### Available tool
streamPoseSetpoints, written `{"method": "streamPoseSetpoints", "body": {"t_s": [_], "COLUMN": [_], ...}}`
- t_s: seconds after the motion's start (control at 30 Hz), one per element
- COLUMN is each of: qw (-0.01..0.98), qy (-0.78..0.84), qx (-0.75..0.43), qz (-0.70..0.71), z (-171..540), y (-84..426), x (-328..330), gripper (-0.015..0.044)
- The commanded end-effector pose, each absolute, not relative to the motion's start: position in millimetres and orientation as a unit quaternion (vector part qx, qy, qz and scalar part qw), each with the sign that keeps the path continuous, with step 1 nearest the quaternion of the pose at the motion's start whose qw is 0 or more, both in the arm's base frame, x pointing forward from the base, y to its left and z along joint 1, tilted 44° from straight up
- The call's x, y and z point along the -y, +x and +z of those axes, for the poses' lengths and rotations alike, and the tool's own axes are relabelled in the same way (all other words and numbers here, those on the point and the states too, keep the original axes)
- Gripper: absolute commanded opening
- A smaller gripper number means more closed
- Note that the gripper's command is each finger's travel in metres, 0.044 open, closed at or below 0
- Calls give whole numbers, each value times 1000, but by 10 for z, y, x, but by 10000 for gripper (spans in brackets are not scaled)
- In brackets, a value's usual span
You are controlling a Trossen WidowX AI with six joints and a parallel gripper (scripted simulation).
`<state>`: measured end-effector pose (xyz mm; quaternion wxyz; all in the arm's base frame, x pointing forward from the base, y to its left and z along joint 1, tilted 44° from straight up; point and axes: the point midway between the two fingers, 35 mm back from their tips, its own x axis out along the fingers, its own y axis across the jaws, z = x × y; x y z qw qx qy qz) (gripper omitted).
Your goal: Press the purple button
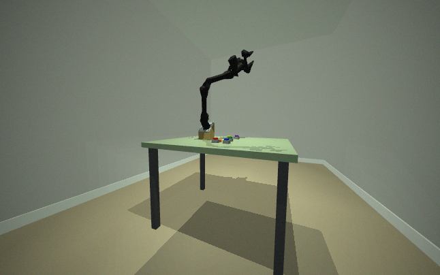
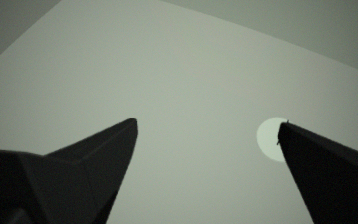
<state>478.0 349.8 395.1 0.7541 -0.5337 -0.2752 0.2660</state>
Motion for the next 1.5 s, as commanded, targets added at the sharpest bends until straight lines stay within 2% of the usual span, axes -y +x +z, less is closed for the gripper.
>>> {"method": "streamPoseSetpoints", "body": {"t_s": [0.0,0.23,0.43,0.83,1.07,1.27,1.47], "qw": [800,842,847,775,702,637,629], "qy": [-481,-391,-316,-210,-200,-226,-231], "qx": [148,-68,-260,-585,-679,-689,-686], "qz": [327,365,340,118,-81,-262,-283], "z": [3199,2049,1074,-532,-1033,-1175,-1175], "y": [4924,4944,4763,3898,3246,2706,2648], "x": [-3597,-3587,-3431,-2680,-2067,-1516,-1454], "gripper": [400,400,400,400,400,400,400]}}
